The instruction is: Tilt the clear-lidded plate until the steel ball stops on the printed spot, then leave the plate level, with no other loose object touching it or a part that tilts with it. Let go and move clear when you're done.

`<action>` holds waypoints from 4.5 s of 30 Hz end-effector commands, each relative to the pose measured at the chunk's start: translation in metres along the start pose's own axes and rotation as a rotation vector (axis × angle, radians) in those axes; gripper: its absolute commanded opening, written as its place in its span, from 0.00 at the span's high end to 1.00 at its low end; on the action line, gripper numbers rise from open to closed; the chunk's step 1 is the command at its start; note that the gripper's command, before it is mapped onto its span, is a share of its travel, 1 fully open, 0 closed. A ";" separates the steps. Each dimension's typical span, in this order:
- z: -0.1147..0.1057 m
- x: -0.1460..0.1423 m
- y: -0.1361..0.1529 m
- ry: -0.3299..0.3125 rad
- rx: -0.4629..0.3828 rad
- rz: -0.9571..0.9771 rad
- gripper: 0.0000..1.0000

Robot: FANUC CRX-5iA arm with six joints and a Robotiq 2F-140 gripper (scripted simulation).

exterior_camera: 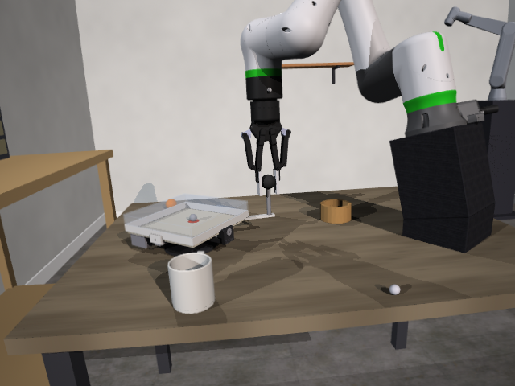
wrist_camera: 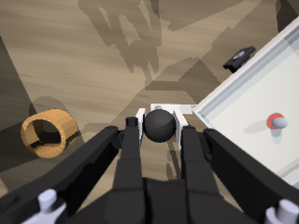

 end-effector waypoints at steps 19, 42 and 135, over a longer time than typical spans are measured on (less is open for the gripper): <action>0.000 0.000 0.000 0.000 0.000 0.000 0.90; 0.000 0.000 0.000 0.000 0.000 0.000 0.58; -0.060 0.000 0.000 0.000 0.000 0.000 0.58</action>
Point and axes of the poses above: the point where the finger pads meet when closed, its own z axis out along the fingers, its own x axis across the jaws, y = z × x, the point moved 5 cm from there along -z, back along the fingers, and after that the axes turned 15 degrees about -z, right-handed, at the moved point
